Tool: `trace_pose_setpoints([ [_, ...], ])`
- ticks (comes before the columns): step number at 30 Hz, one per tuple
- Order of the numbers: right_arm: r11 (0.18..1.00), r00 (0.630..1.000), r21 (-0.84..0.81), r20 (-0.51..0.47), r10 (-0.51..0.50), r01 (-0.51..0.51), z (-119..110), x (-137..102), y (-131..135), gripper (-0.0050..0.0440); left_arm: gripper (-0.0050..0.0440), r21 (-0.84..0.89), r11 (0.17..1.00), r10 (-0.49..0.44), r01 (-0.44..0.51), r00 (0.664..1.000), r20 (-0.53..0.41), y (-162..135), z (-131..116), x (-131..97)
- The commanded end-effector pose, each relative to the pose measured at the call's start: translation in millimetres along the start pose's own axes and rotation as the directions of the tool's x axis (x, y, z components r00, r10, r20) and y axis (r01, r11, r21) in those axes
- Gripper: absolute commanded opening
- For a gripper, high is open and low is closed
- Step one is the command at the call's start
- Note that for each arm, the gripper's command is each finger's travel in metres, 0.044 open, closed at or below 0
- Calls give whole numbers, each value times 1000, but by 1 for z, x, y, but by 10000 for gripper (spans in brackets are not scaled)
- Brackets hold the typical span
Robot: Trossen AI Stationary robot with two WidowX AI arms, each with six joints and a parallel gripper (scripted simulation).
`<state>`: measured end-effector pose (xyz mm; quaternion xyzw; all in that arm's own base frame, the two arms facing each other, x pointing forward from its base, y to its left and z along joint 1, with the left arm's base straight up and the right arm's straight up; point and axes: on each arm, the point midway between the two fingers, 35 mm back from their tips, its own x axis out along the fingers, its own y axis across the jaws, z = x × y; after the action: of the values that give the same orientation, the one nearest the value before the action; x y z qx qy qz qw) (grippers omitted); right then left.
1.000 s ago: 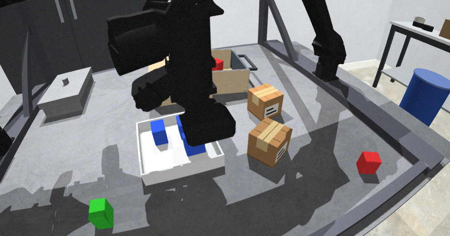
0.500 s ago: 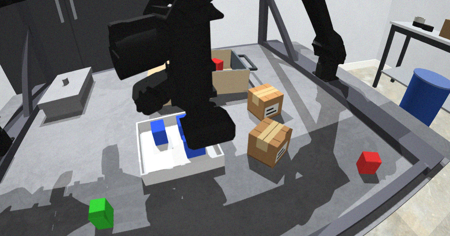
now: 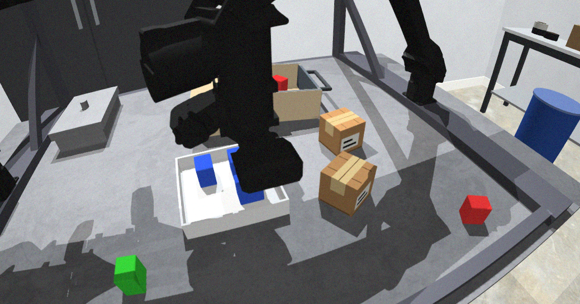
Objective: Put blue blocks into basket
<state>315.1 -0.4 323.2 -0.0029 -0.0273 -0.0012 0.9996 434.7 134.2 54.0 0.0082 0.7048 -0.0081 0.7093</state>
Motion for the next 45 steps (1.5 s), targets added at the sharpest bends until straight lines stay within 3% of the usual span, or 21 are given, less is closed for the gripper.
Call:
trace_pose_setpoints([
  [1,1000,999,-2,39,3,-3,15,-3,1,-50,175,0,1000,20,-20,998,61,4,6,-23],
  [32,1000,999,-2,39,3,-3,15,-3,1,-50,175,0,1000,17,-17,998,54,3,6,-29],
  [33,1000,999,-2,39,3,-3,15,-3,1,-50,175,0,1000,20,-20,998,61,3,5,-48],
  [35,1000,999,-2,39,3,-3,15,-3,1,-50,175,0,1000,21,-22,998,67,4,6,-59],
  [37,1000,999,-2,39,3,-3,15,-3,1,-50,175,1,1000,13,-13,999,43,4,6,-56],
  [43,1000,999,-2,39,3,-3,15,-3,1,-50,175,1,1000,9,-9,1000,30,3,4,-78],
  [45,1000,999,-2,39,3,-3,15,-3,1,-50,175,1,1000,7,-7,1000,24,3,3,-68],
])
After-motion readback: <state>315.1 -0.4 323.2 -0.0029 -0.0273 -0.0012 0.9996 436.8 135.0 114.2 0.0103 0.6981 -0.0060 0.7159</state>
